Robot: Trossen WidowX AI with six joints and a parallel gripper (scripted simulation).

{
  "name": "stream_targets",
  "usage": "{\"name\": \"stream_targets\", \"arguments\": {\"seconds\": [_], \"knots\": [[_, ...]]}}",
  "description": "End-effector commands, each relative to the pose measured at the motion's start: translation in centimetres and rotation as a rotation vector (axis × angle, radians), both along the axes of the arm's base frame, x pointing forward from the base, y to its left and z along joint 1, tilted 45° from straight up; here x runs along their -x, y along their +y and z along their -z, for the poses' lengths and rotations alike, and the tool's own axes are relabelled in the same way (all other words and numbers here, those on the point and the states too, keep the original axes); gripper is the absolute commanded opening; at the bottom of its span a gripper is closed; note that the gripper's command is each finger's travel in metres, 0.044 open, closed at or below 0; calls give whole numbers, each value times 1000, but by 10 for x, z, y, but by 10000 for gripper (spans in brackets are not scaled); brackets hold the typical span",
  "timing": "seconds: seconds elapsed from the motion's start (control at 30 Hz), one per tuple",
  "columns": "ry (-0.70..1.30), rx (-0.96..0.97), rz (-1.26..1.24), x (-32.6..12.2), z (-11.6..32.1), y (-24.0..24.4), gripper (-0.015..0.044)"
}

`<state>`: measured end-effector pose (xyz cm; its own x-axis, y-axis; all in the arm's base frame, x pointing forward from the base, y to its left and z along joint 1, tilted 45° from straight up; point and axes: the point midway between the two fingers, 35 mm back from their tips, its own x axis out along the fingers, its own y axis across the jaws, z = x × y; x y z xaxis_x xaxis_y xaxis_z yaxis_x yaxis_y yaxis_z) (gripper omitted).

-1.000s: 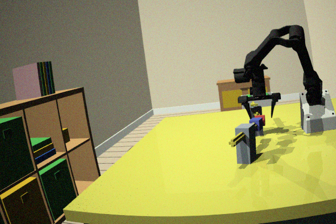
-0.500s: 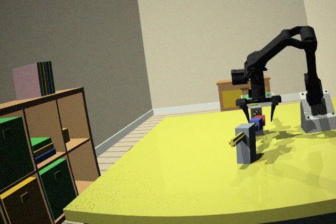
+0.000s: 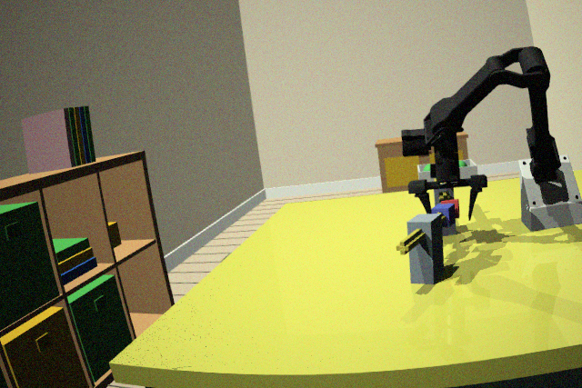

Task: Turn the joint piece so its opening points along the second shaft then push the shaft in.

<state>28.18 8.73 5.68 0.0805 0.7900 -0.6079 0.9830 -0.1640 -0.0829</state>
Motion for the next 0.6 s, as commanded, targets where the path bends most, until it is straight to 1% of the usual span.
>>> {"name": "stream_targets", "arguments": {"seconds": [0.0, 0.1, 0.43, 0.57], "knots": [[7, -6, 1, 1, 3, 5, 440], [7, -7, 1, 1, 5, 7, 440], [7, -7, 1, 1, 5, 7, 182], [7, -7, 1, 1, 5, 7, 182]]}}
